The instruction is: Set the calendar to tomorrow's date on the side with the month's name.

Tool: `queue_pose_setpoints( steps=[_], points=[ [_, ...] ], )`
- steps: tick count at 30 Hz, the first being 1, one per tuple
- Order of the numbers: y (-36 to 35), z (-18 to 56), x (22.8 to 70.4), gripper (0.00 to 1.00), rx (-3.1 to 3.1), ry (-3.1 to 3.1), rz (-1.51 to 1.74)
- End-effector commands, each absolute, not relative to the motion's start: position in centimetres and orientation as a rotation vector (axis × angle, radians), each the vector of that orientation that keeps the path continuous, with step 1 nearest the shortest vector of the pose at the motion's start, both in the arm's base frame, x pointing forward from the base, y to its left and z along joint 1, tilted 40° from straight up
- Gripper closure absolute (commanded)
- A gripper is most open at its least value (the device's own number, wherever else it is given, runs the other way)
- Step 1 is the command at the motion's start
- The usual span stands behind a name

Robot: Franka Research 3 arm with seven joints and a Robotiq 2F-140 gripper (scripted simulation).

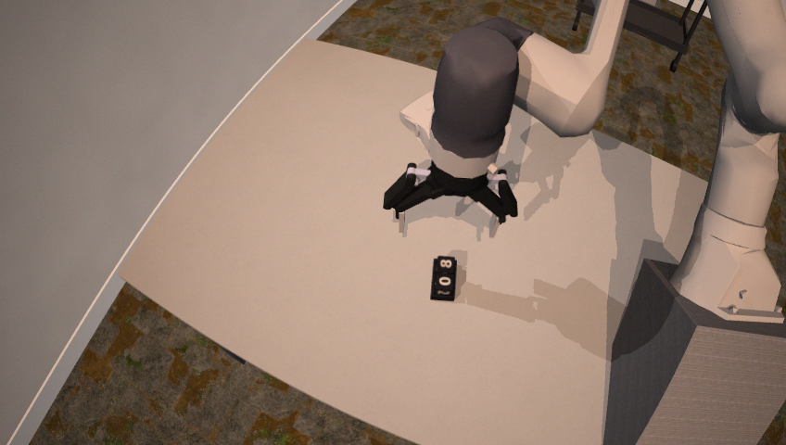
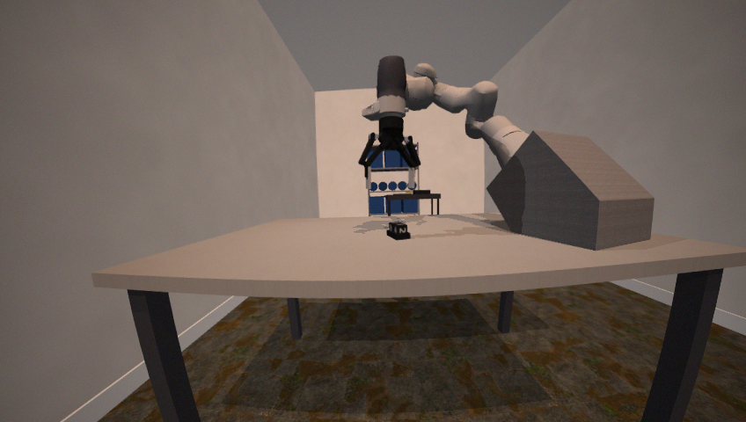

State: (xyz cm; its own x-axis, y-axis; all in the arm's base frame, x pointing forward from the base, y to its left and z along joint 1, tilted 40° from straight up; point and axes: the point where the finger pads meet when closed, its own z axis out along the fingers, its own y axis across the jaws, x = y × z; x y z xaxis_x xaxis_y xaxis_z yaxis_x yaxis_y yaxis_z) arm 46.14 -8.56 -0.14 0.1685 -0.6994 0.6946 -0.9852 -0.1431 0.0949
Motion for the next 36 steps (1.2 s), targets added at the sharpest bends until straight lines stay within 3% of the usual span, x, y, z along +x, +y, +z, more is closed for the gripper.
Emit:
queue_pose_setpoints(
  steps=[1, 36],
  points=[
    [-7.90, -0.23, 45.72, 0.00, 1.924, -1.632, 0.657],
    [-7.38, -0.22, 45.28, 0.00, 1.933, -1.672, 0.635]
  ],
)
